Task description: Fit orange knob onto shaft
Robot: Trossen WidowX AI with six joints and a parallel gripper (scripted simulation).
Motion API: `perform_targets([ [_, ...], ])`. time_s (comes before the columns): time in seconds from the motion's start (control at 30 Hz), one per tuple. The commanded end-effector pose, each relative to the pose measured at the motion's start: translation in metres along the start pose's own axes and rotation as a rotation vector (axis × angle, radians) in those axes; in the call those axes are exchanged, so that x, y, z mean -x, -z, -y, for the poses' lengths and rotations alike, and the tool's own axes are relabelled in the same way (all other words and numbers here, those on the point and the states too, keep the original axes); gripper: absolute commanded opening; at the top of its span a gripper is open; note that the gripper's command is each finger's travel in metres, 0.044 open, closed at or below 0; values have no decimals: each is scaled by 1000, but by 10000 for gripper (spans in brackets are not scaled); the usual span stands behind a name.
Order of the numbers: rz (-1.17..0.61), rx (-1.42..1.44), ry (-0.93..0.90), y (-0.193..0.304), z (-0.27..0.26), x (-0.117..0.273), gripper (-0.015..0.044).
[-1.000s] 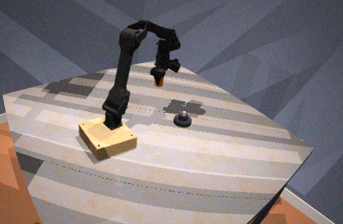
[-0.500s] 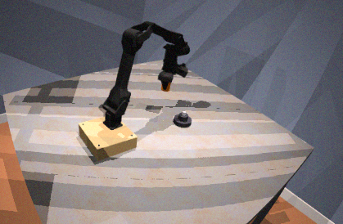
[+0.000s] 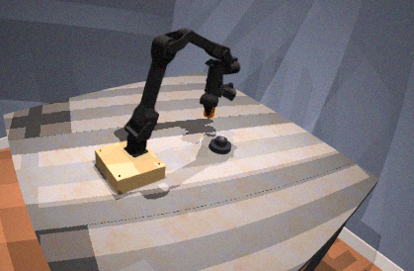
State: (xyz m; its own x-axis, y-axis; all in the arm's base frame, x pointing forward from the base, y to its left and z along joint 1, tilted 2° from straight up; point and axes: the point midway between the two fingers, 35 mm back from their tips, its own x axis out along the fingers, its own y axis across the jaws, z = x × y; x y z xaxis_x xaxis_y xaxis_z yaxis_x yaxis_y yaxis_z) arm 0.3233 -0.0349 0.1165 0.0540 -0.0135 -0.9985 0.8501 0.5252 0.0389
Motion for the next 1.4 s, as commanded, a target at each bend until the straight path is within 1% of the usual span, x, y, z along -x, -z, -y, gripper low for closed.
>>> perform_targets([
  [0.0,4,5,5,-13,6,-5,0],
  [0.7,9,27,-1,-68,39,-23,0],
  [0.9,9,25,-1,-68,40,-27,0],
  [1.17,9,21,-1,-70,40,-49,0],
  [1.37,9,18,-1,-70,40,-46,0],
])
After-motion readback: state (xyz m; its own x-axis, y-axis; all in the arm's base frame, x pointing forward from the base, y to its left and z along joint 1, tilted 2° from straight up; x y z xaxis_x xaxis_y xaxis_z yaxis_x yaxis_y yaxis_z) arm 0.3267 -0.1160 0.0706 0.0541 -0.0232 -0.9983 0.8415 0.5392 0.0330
